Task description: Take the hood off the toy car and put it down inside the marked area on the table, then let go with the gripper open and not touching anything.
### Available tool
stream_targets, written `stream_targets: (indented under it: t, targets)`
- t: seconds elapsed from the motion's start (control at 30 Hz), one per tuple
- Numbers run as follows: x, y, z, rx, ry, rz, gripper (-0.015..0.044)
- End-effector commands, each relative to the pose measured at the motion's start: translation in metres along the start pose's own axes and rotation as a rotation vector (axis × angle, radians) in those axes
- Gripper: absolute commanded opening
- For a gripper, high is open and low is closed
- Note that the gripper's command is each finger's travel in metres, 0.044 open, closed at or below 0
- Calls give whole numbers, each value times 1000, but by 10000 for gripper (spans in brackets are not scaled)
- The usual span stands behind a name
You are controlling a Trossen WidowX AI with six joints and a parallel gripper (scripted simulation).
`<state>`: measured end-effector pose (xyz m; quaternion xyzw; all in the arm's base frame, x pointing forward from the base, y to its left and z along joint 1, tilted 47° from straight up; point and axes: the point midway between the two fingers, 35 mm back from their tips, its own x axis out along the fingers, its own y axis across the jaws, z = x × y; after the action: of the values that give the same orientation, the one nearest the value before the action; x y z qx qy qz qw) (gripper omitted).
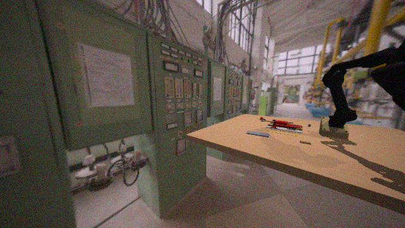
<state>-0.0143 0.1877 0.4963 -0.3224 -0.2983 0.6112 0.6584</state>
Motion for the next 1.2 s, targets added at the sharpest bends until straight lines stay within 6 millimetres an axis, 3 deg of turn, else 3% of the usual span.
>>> stream_targets:
  t: [0.0, 0.23, 0.53, 0.87, 1.17]
  targets:
    - [1, 1, 0, -2, 4, 1, 440]
    - [47, 21, -22, -56, 175, 44, 440]
    - [100, 35, -83, -55, 418, 118, 440]
    - [136, 39, -188, 61, 711, 204, 440]
    - [129, 46, -301, 283, 992, 252, 440]
